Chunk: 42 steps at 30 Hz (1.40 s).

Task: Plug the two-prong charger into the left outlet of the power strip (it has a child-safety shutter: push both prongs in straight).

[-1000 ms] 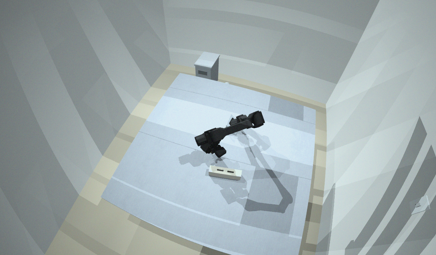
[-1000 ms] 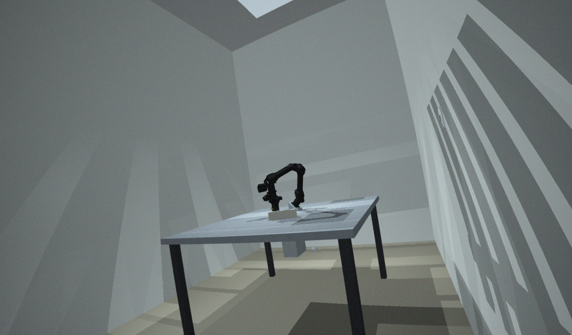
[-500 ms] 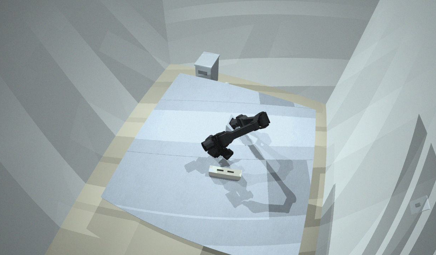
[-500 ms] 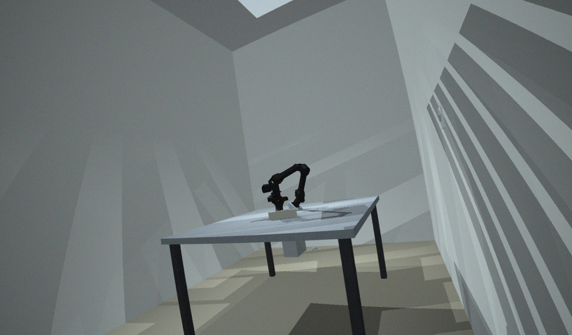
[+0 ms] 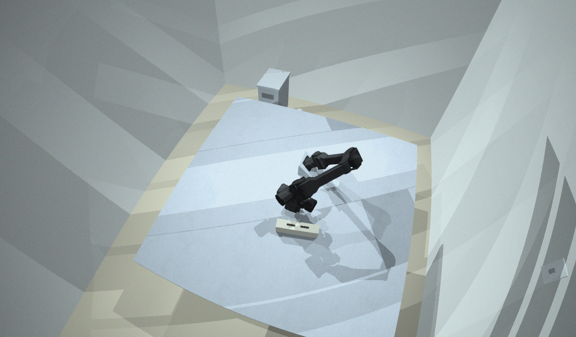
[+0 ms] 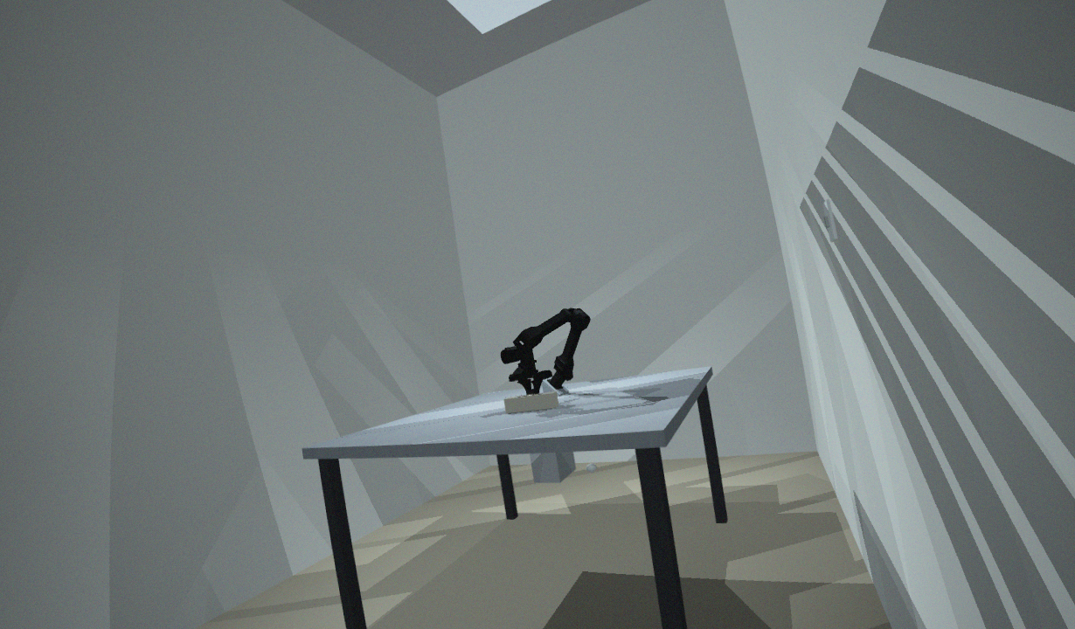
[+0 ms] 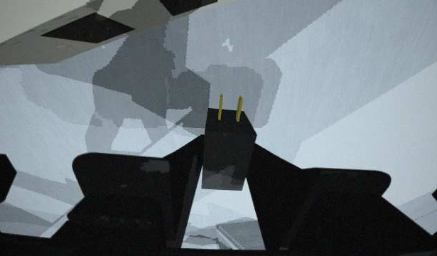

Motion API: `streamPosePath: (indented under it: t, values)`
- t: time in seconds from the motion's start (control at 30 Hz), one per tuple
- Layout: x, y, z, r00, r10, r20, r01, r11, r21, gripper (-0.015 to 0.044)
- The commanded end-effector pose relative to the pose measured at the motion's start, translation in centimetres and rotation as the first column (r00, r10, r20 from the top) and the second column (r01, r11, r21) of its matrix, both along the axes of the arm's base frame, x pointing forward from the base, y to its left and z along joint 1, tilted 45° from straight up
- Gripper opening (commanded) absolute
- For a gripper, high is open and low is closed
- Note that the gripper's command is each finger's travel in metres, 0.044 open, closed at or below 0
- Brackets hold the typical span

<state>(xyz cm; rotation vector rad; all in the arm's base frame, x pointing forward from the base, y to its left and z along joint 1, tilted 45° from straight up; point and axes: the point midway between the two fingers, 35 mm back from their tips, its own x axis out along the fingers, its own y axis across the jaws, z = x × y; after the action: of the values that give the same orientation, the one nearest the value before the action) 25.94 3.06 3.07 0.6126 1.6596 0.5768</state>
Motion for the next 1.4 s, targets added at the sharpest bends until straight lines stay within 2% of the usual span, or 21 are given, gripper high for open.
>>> streamPosePath:
  t: [0.0, 0.6, 1.37]
  values:
    - [-0.2, 0.7, 0.6, 0.999, 0.031, 0.043, -0.032, 0.999, 0.008, 0.0]
    - [-1.7, 4.5, 2.4, 0.954, 0.209, 0.214, -0.219, 0.976, 0.023, 0.0]
    - [0.6, 5.4, 3.1, 0.946, 0.225, 0.232, -0.237, 0.971, 0.023, 0.0]
